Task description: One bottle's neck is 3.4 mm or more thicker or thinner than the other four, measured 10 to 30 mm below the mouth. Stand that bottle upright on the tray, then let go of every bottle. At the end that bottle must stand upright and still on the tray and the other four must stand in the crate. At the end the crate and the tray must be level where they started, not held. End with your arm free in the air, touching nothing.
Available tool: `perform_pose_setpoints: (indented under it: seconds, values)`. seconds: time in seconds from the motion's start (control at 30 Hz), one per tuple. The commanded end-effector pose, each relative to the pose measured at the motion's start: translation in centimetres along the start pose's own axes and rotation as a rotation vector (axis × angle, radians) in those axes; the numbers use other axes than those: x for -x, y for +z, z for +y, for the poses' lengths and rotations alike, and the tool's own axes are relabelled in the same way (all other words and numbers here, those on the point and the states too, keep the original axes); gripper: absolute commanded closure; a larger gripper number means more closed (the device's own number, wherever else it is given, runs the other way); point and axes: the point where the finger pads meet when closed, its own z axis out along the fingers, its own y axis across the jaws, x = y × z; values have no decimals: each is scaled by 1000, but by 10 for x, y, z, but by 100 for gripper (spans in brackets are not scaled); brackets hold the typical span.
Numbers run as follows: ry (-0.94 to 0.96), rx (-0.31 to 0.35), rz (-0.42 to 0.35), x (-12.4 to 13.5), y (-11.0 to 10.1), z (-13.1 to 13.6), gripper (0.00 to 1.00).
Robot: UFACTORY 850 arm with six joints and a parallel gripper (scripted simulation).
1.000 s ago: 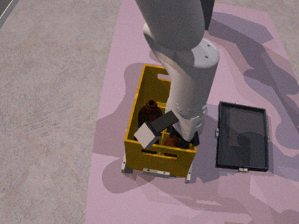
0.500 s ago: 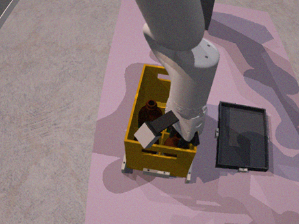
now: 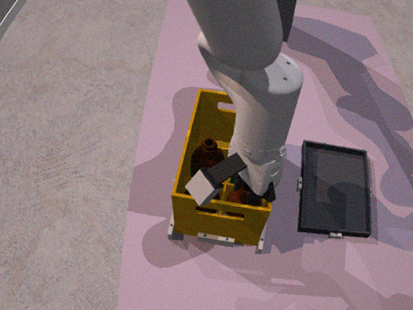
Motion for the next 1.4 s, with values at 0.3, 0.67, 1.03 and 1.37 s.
perform_pose_setpoints:
  seconds: [0.3,0.67,1.03,1.37]
  values:
    - [0,-1,1,0,-1,0,100]
    - [0,-1,1,-1,-7,-1,100]
    - [0,-1,1,-1,-17,-1,100]
    - [0,-1,1,-1,-29,-2,100]
